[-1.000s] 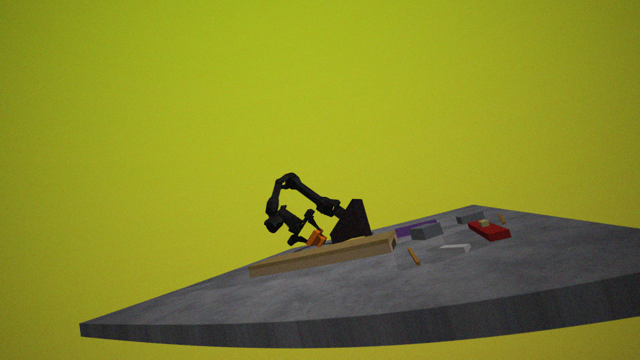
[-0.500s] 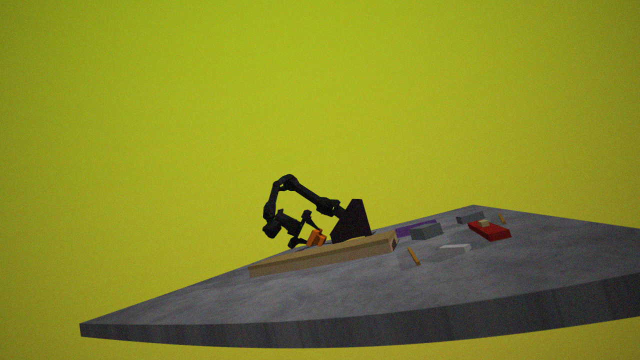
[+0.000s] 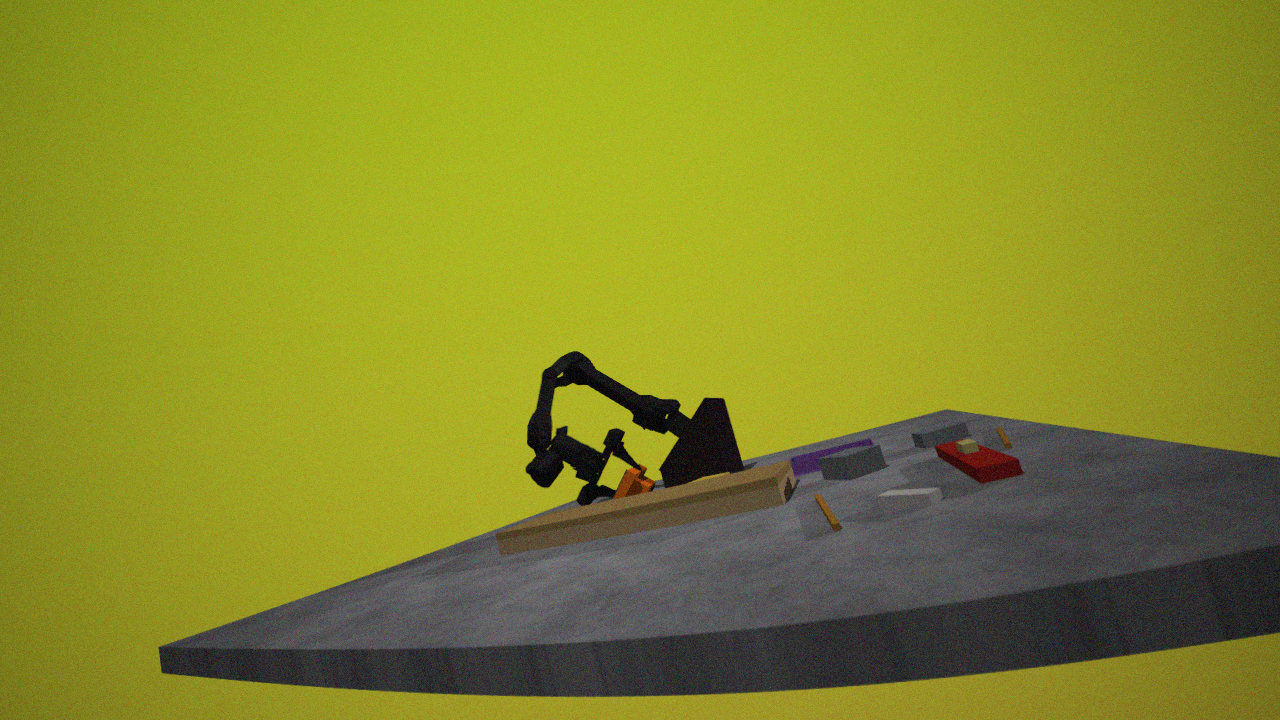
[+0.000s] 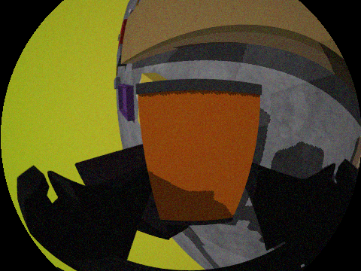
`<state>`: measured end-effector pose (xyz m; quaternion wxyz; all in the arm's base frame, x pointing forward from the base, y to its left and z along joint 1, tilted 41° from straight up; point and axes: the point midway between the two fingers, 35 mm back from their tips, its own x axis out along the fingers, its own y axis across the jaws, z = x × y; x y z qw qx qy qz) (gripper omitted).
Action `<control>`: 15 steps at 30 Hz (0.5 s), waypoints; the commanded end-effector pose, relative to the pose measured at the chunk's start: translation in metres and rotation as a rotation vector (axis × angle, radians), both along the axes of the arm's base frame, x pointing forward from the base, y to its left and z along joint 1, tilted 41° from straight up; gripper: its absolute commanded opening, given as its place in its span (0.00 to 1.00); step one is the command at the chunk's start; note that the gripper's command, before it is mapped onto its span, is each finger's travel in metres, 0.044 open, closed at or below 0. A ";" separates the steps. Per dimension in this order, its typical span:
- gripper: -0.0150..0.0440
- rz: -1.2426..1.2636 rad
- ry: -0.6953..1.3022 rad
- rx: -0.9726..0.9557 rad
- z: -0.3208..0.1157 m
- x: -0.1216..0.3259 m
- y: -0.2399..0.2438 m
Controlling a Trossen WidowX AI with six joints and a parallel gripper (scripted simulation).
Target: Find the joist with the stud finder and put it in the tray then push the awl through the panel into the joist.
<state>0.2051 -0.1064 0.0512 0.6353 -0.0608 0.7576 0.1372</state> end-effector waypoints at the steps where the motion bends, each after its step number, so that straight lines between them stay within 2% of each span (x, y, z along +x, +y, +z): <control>1: 0.25 0.001 0.002 0.002 -0.005 0.000 -0.004; 5: 0.25 -0.002 -0.002 -0.004 -0.007 0.002 -0.007; 15: 0.70 -0.004 -0.003 -0.006 -0.006 0.002 -0.006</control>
